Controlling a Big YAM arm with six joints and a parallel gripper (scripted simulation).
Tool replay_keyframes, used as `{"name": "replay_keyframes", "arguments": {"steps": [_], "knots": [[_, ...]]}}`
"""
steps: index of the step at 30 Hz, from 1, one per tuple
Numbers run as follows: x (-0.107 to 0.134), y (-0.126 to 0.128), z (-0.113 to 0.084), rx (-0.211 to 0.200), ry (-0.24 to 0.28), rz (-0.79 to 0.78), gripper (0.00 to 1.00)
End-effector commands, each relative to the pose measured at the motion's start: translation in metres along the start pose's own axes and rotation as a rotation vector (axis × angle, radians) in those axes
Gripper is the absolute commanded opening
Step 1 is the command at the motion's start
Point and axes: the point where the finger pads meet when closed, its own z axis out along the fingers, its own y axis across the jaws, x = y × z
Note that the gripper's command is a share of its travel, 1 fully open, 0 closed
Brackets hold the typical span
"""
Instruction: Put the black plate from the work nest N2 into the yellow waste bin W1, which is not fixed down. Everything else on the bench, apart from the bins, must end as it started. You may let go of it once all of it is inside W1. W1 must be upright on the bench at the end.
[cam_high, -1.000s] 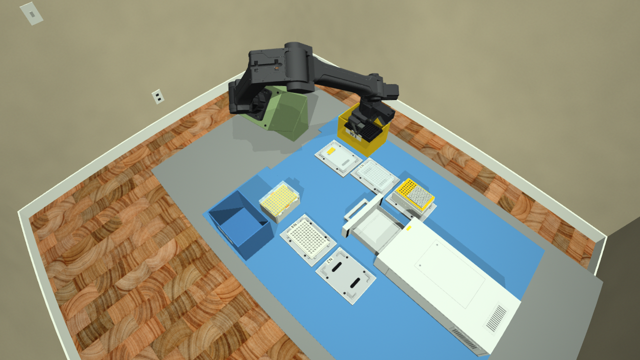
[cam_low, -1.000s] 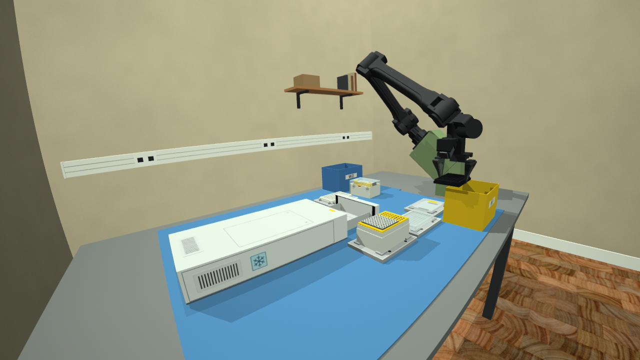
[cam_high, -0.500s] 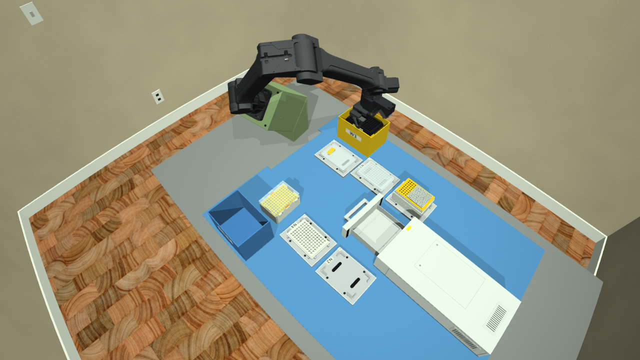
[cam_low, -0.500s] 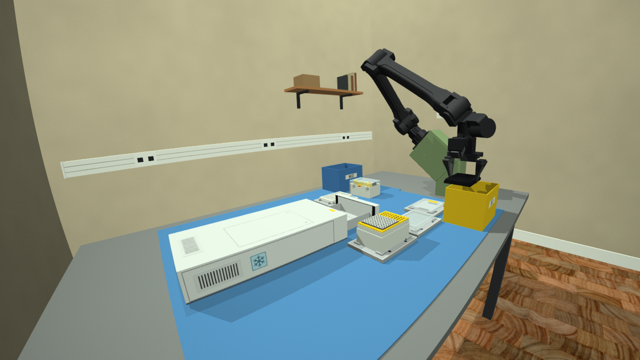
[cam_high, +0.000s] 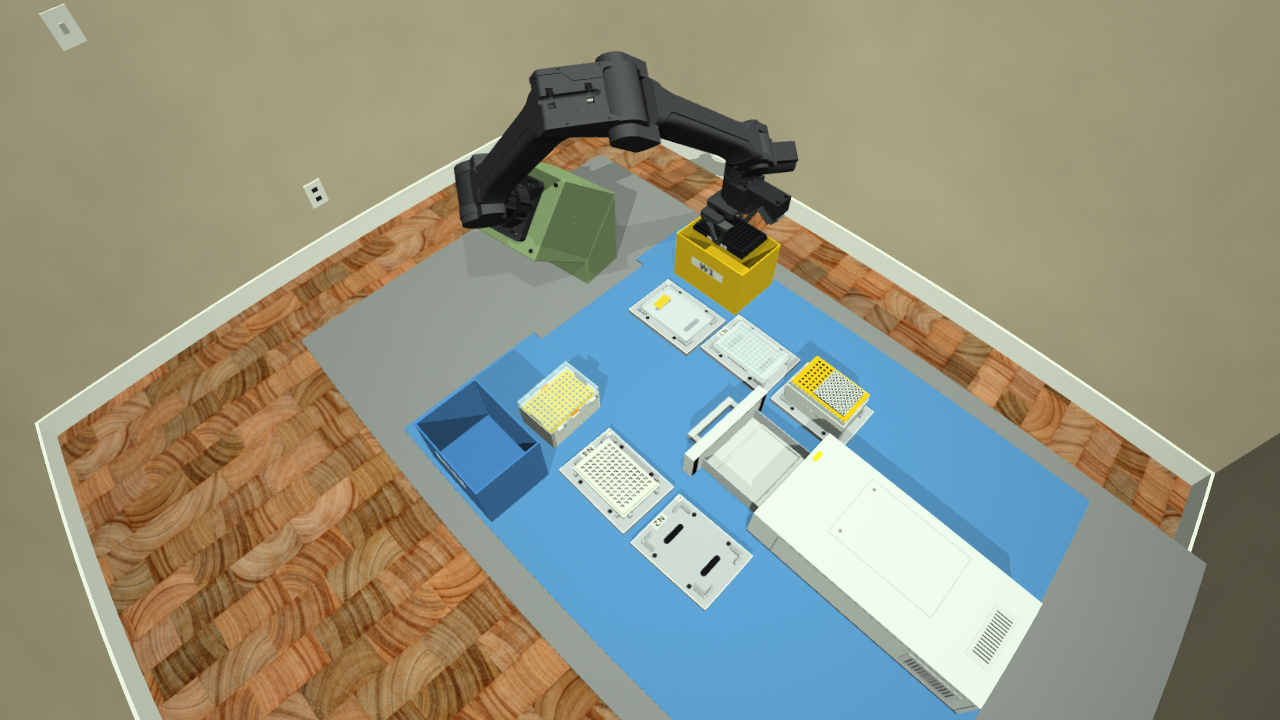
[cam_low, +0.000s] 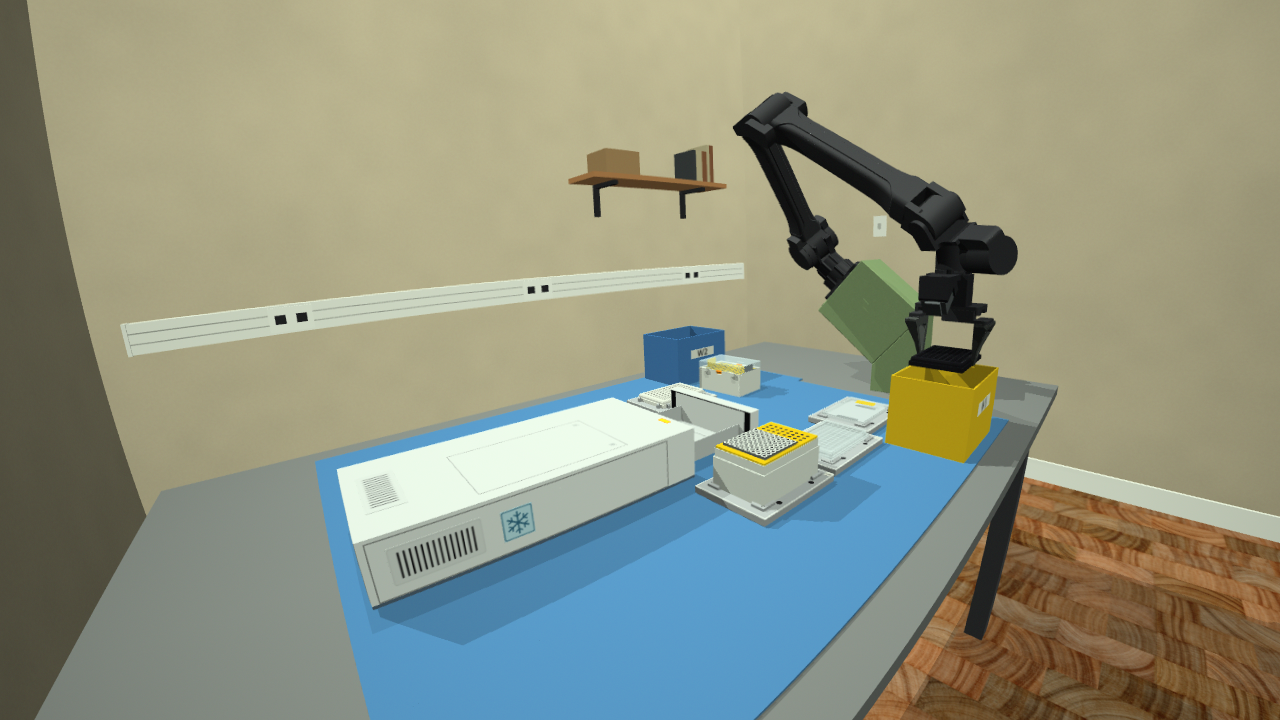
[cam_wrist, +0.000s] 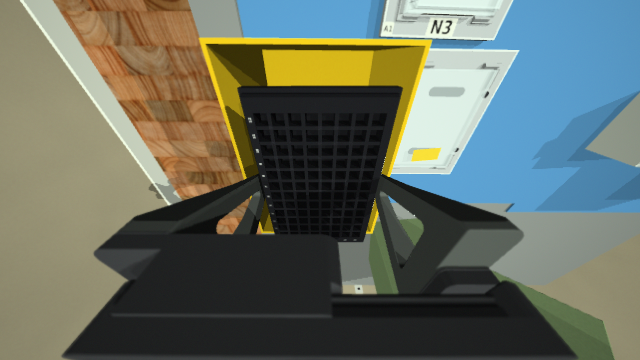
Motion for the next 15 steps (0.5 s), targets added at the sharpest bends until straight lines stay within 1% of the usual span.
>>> {"name": "replay_keyframes", "arguments": {"steps": [1, 2, 3, 5, 11, 12, 15], "knots": [[-0.004, 0.018, -0.013, -0.017, -0.029, 0.013, 0.0], [-0.005, 0.009, -0.02, -0.022, -0.033, 0.017, 0.0], [-0.004, 0.008, -0.019, -0.019, -0.032, 0.015, 0.0], [-0.012, 0.014, -0.023, -0.037, -0.042, 0.032, 0.0], [-0.013, 0.014, -0.022, -0.037, -0.038, 0.03, 0.0], [-0.006, 0.01, -0.01, -0.018, -0.02, 0.017, 0.0], [-0.006, 0.01, -0.01, -0.018, -0.02, 0.017, 0.0]]}}
